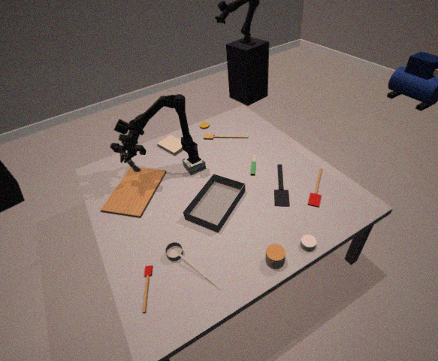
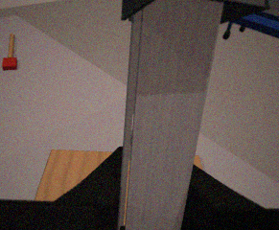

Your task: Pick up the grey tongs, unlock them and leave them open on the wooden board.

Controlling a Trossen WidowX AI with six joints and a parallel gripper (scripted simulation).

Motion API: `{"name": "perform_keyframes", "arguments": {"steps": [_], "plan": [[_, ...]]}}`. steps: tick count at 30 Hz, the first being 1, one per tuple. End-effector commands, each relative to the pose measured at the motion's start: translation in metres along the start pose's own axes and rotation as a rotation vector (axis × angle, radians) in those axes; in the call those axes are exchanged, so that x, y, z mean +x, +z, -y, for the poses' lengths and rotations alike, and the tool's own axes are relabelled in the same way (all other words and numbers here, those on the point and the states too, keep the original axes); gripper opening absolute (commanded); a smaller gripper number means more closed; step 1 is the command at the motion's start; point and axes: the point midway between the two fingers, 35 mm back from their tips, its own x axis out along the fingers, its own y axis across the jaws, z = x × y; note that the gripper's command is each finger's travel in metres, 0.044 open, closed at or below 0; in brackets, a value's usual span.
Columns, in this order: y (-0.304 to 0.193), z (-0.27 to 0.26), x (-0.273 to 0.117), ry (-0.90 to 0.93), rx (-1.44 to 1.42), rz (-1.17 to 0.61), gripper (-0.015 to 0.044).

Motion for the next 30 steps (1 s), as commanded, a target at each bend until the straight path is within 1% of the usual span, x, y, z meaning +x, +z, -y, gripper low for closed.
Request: {"name": "perform_keyframes", "arguments": {"steps": [1,5,9,30], "plan": [[0.001,0.0,0.0,0.003,-0.01,0.007,-0.015],[0.001,0.0,0.0,0.002,-0.009,0.004,-0.015],[0.0,0.002,0.006,0.002,0.006,-0.036,-0.015],[-0.014,0.014,0.04,-0.004,0.105,-0.447,-0.015]]}}
